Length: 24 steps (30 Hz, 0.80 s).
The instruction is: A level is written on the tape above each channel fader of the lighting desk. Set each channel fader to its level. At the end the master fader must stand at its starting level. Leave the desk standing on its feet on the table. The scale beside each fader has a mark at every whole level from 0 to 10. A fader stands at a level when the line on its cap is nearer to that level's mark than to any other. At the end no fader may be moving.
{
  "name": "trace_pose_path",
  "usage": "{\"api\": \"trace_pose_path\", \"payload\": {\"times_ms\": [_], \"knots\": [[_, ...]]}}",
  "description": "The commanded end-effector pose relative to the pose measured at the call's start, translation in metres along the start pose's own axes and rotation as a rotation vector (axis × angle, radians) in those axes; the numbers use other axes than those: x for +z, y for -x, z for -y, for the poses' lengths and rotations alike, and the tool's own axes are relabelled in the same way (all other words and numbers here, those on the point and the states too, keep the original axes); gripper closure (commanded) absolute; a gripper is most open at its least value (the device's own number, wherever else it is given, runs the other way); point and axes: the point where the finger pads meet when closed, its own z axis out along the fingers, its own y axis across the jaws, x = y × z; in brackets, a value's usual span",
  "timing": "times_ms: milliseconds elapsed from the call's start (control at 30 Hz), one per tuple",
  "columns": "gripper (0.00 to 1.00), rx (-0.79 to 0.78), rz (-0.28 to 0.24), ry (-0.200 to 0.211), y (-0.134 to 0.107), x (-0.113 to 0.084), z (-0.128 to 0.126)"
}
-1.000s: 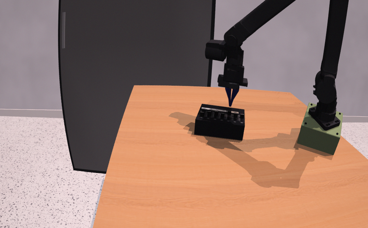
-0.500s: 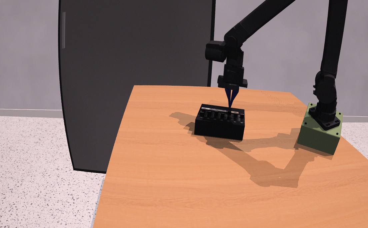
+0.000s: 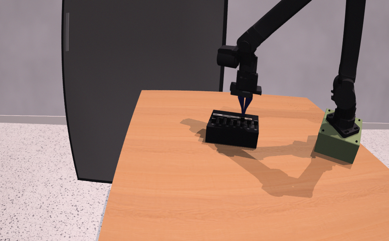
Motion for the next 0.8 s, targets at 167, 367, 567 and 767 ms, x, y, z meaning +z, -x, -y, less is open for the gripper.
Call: {"api": "trace_pose_path", "payload": {"times_ms": [167,367,567,767], "knots": [[1.00,-0.003,0.004,-0.001,0.0028,0.0025,0.0069],[1.00,-0.003,0.004,0.000,0.0029,0.0026,0.0069],[1.00,-0.003,0.005,0.001,0.0037,0.0030,0.0063],[1.00,0.000,0.006,0.006,0.0053,0.0044,0.0035]]}}
